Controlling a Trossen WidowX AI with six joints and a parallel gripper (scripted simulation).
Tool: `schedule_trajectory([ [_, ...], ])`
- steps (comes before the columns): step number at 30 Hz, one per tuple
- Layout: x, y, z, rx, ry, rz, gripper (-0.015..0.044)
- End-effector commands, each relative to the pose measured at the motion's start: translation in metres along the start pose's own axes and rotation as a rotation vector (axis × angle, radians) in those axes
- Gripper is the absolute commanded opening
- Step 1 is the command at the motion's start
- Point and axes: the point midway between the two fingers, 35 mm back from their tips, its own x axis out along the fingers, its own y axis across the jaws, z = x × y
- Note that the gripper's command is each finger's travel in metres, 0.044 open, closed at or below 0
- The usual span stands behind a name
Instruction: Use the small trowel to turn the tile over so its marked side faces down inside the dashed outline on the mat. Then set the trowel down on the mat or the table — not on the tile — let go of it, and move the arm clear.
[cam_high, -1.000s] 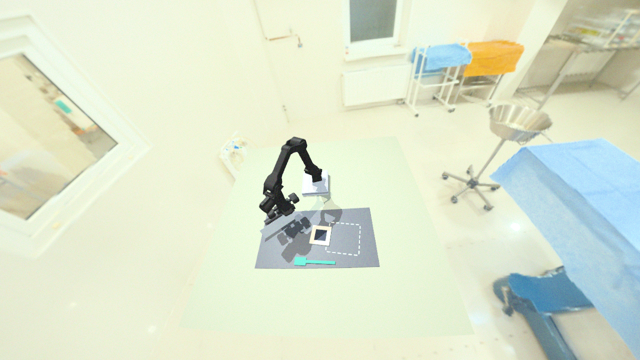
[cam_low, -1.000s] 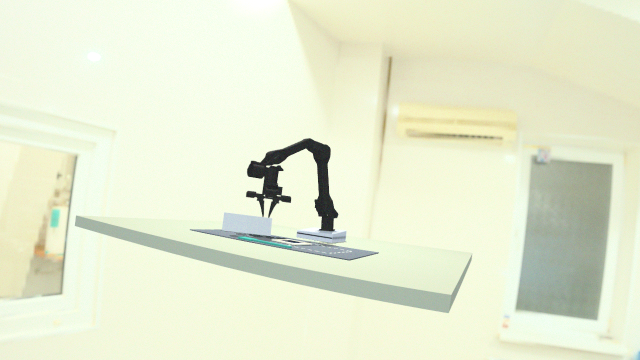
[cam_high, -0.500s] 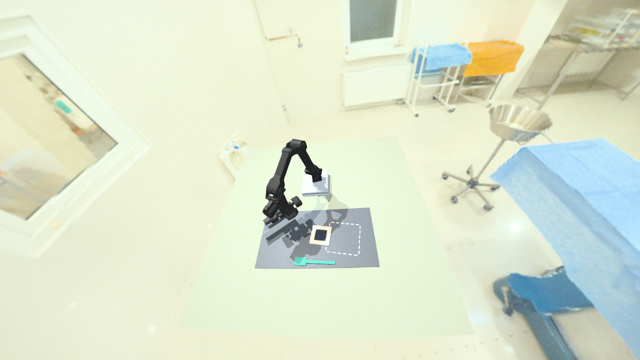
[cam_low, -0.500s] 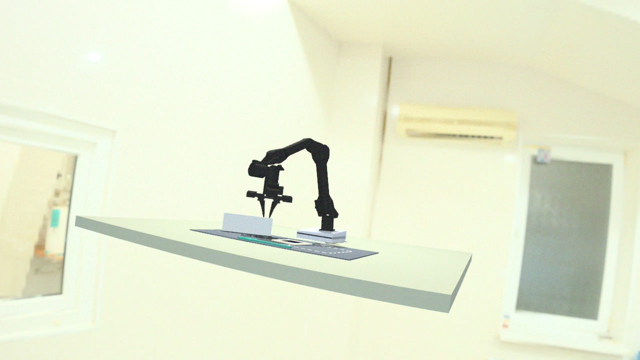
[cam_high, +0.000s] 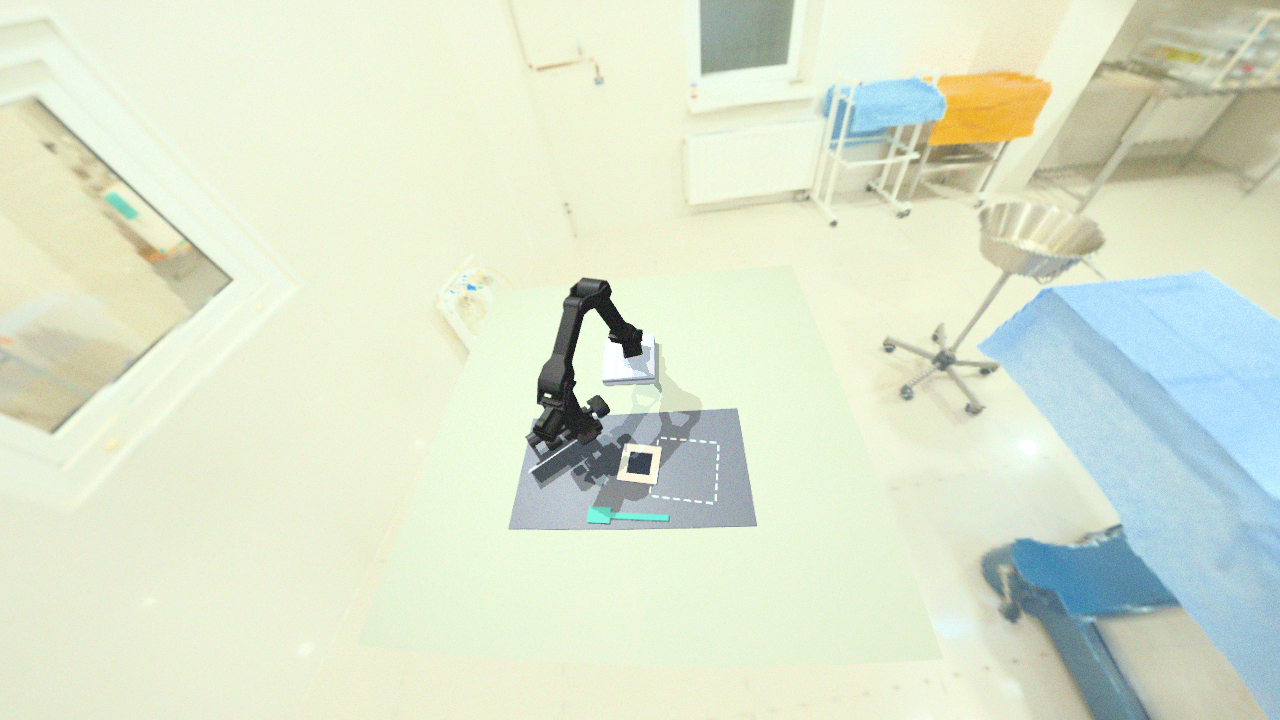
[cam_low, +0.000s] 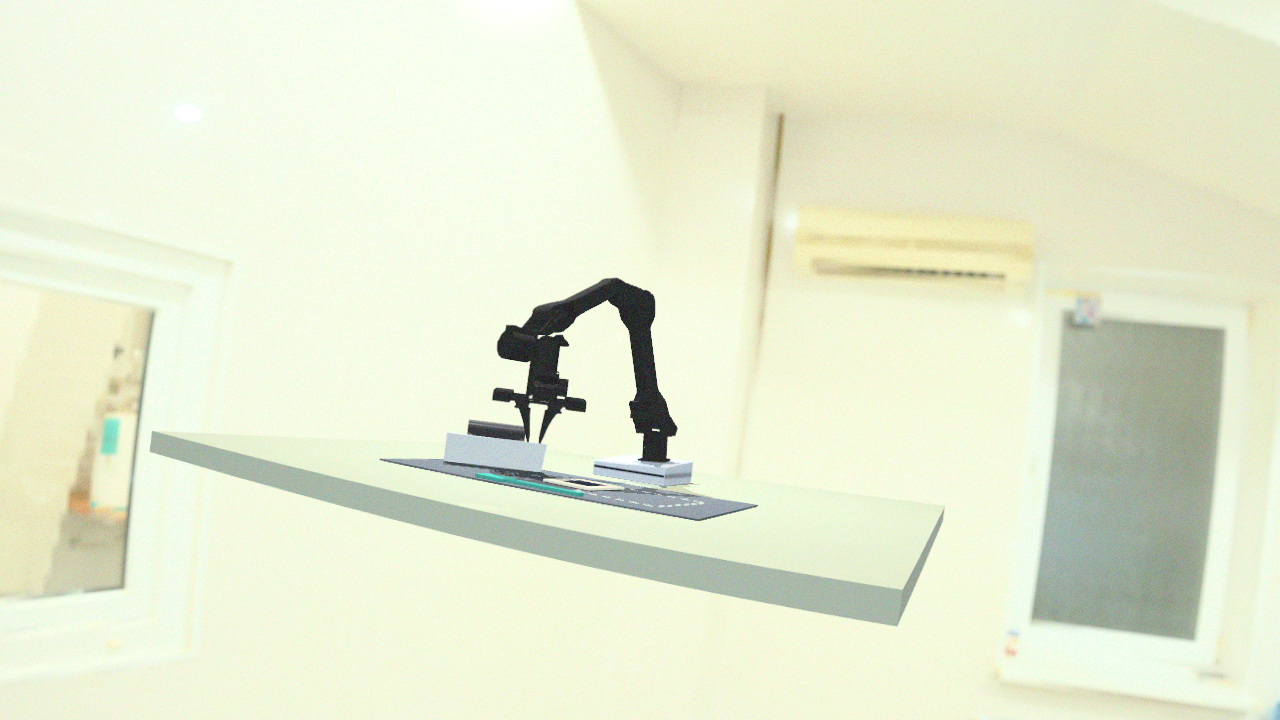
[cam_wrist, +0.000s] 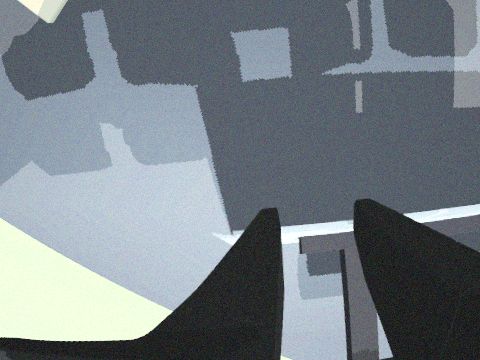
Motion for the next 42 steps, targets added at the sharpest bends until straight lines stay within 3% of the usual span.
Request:
schedule_trajectory([
  [1,0.005,0.000,0.003,0.003,0.008,0.004,0.0100],
  [10,-0.026,0.001,-0.005,0.004,0.010,0.004,0.0100],
  [24,-0.025,0.001,-0.003,-0.001,0.003,0.005,0.0100],
  [31,-0.028,-0.006,-0.003,-0.156,0.003,0.005,0.0270],
  [42,-0.035,-0.025,-0.006,-0.537,0.005,0.004,0.0270],
])
